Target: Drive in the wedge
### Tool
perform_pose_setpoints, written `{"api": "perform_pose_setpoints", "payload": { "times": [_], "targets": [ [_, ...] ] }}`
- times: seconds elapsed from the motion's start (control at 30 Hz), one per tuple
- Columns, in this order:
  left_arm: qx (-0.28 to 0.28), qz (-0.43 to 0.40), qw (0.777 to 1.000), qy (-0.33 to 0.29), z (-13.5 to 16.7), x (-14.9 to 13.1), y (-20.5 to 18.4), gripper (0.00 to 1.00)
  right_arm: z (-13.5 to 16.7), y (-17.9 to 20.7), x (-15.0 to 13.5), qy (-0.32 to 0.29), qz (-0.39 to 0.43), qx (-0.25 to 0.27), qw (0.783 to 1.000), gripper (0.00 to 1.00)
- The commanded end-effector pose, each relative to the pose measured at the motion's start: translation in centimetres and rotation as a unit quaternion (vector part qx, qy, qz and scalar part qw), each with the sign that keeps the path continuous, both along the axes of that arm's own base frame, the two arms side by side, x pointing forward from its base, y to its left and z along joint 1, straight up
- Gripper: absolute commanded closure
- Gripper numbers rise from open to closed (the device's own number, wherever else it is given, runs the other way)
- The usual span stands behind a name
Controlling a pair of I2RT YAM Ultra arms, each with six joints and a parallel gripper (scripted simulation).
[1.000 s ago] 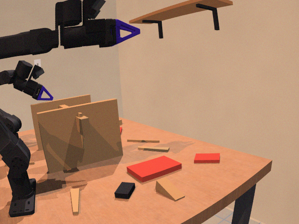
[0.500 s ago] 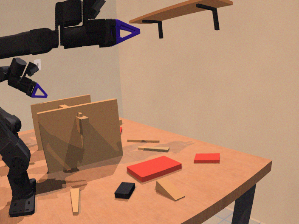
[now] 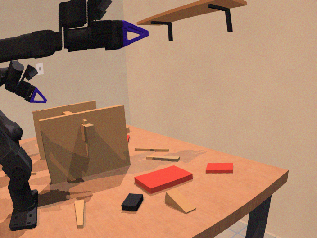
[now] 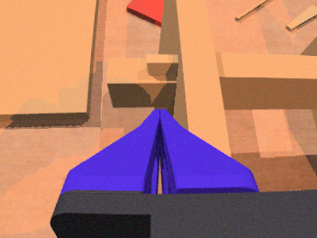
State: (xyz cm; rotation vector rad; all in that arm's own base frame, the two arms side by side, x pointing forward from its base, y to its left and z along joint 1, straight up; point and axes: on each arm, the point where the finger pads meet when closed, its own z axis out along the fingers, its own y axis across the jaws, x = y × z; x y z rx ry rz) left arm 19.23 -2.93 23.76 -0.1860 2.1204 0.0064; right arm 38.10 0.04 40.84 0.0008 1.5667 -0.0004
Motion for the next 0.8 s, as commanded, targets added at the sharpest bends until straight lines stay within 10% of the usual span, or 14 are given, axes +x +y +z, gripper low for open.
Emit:
{"api": "perform_pose_setpoints", "payload": {
  "times": [0.0,0.3,0.77],
  "targets": [
    [0.003,0.015,1.000,-0.003,0.7,-0.1,0.4,1.00,0.7,0.2,0.2,-0.012,0.001,0.003,1.000,0.80],
    [0.018,0.029,0.999,0.012,-0.7,0.0,1.0,1.00,0.7,0.2,0.2,-0.012,0.001,0.003,1.000,0.80],
    [-0.050,-0.036,0.996,-0.067,5.7,6.1,-3.4,1.00,1.3,0.2,-0.4,-0.020,0.002,0.003,1.000,0.80]
  ]
}}
